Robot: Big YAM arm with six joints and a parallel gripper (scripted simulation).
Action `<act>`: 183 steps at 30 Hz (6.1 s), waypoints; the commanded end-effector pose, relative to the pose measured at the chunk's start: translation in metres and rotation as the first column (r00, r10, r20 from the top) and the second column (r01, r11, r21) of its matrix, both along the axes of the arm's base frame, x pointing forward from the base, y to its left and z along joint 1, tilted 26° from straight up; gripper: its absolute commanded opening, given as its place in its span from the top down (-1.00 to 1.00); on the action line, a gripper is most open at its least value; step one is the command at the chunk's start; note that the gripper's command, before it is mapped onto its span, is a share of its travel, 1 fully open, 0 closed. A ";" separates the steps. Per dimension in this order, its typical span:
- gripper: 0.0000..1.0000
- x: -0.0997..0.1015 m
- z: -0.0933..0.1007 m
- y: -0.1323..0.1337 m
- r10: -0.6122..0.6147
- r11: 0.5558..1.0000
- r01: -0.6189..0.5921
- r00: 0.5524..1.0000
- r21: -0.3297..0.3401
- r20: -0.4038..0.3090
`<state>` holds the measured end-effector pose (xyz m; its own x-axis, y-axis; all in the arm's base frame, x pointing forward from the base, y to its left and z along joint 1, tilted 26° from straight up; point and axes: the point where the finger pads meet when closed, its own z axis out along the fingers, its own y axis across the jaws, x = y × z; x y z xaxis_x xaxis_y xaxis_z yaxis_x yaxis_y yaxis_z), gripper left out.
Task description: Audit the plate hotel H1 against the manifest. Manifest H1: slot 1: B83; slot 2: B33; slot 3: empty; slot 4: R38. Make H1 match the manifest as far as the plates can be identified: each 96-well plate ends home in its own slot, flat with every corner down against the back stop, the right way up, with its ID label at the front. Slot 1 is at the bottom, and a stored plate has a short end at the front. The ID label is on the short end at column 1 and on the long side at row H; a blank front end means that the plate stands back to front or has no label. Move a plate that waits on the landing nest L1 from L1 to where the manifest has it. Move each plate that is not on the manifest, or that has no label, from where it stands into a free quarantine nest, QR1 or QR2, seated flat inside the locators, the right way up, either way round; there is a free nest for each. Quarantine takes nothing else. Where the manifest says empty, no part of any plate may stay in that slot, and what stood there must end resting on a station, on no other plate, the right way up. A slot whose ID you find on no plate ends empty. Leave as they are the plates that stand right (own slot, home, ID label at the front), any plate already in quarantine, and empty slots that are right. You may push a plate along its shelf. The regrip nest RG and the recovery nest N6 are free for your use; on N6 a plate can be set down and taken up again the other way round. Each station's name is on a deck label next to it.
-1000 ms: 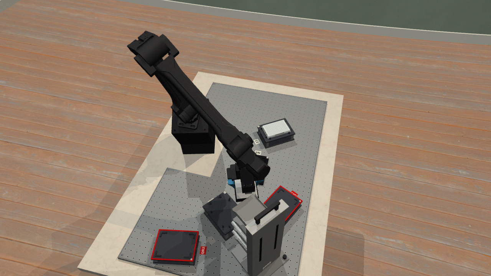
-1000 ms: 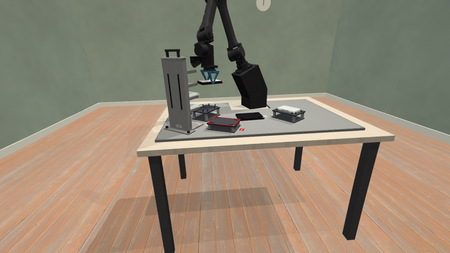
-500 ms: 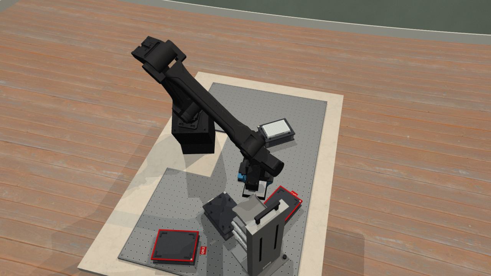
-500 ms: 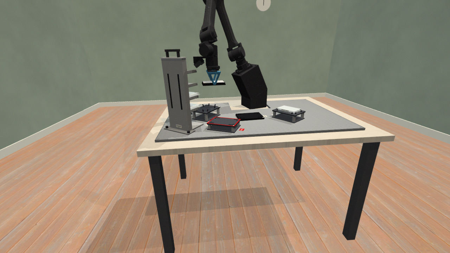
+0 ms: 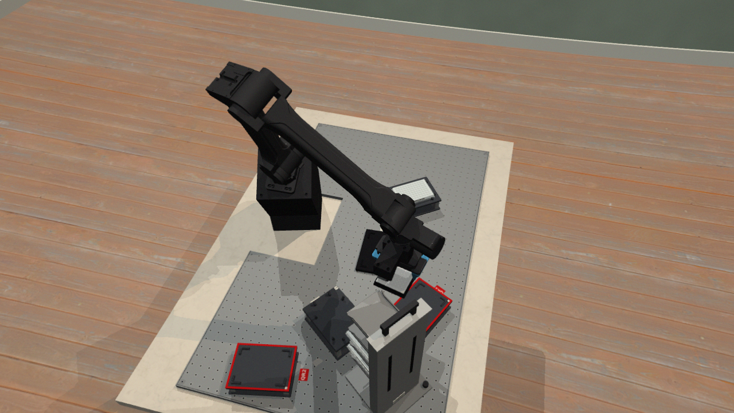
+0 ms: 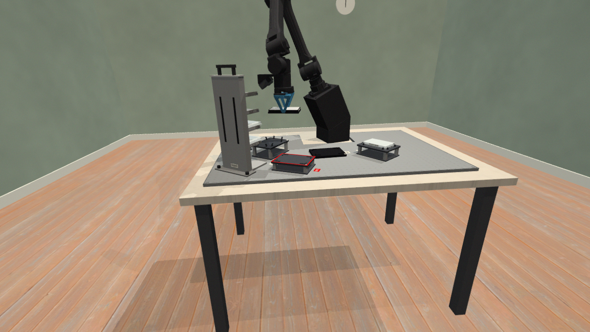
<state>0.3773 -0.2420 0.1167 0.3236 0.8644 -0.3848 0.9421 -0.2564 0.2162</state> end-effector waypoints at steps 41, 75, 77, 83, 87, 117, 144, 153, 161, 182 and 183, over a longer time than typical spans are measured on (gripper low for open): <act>-0.72 0.064 -0.053 -0.007 -0.206 0.978 0.204 0.974 0.030 0.094; -0.72 0.081 -0.113 -0.046 -0.205 0.979 0.204 0.971 0.022 0.119; -0.72 0.086 -0.104 -0.044 -0.198 0.980 0.197 0.971 0.018 0.137; -0.72 0.081 -0.117 -0.036 -0.192 0.981 0.191 0.975 0.025 0.109; -0.72 0.076 -0.121 -0.032 -0.192 0.981 0.190 0.976 0.028 0.098; -0.72 0.080 -0.119 -0.047 -0.205 0.979 0.204 0.971 0.022 0.119; -0.72 0.080 -0.138 -0.054 -0.206 0.979 0.204 0.972 0.024 0.111; -0.72 0.084 -0.139 -0.058 -0.205 0.979 0.204 0.971 0.022 0.119; -0.72 0.081 -0.146 -0.059 -0.205 0.979 0.204 0.972 0.024 0.113; -0.72 0.083 -0.156 -0.065 -0.205 0.979 0.204 0.972 0.023 0.115; -0.72 0.083 -0.156 -0.065 -0.205 0.979 0.204 0.972 0.023 0.115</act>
